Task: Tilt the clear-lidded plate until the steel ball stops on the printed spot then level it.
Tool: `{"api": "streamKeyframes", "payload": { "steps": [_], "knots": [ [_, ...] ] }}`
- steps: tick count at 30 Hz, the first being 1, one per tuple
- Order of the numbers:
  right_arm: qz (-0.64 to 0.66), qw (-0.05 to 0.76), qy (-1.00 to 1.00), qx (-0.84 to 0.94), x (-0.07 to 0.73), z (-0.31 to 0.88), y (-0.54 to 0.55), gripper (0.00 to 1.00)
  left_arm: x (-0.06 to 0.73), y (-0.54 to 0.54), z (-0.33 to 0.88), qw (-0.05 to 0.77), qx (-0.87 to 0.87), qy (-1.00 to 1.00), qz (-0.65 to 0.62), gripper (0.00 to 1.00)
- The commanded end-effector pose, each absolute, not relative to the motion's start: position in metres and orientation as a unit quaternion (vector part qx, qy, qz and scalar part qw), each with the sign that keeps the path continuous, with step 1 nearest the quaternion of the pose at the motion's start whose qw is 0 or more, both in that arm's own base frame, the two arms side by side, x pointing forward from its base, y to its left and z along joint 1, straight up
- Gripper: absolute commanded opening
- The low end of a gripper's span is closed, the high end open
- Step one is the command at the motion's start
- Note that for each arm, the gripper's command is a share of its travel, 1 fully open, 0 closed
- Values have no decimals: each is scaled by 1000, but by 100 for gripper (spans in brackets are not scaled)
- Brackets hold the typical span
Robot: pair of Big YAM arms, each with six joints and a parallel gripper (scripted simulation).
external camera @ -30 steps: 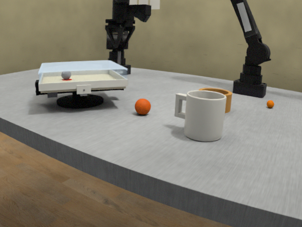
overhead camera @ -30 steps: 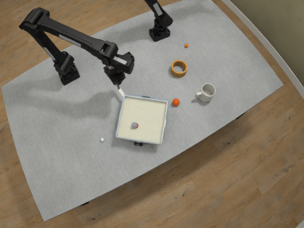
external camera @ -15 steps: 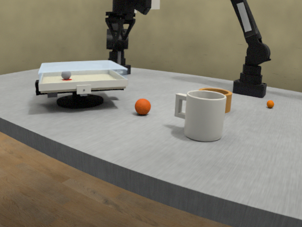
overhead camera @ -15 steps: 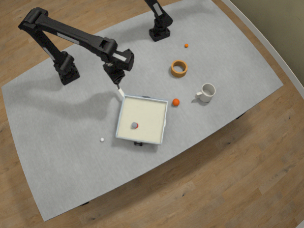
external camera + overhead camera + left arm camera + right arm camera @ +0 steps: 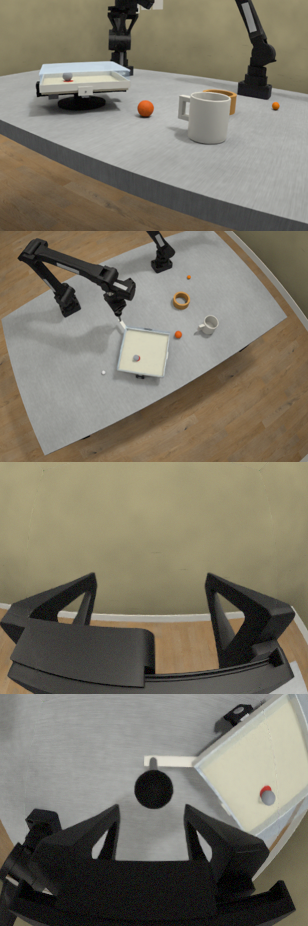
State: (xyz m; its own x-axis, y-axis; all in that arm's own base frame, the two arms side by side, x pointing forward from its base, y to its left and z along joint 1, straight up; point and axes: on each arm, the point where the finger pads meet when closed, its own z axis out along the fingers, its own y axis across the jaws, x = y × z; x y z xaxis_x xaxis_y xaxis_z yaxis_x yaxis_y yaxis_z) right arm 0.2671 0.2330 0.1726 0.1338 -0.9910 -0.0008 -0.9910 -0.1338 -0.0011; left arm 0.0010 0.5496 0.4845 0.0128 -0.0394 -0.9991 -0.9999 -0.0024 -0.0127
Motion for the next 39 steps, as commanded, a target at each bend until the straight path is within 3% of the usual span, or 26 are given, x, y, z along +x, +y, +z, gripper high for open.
{"api": "streamKeyframes", "payload": {
  "steps": [1,12,13,39],
  "knots": [
    [-3,23,662,-749,279,197,246,57,-6,545,501,497,-503,497,503,100],
    [-4,29,662,-749,279,203,246,57,-6,545,501,497,-503,497,503,100],
    [-4,29,662,-749,279,203,246,100,-6,545,501,497,-503,497,503,100],
    [-4,29,662,-749,279,203,246,100,-6,545,501,497,-503,497,503,100]
  ]
}}
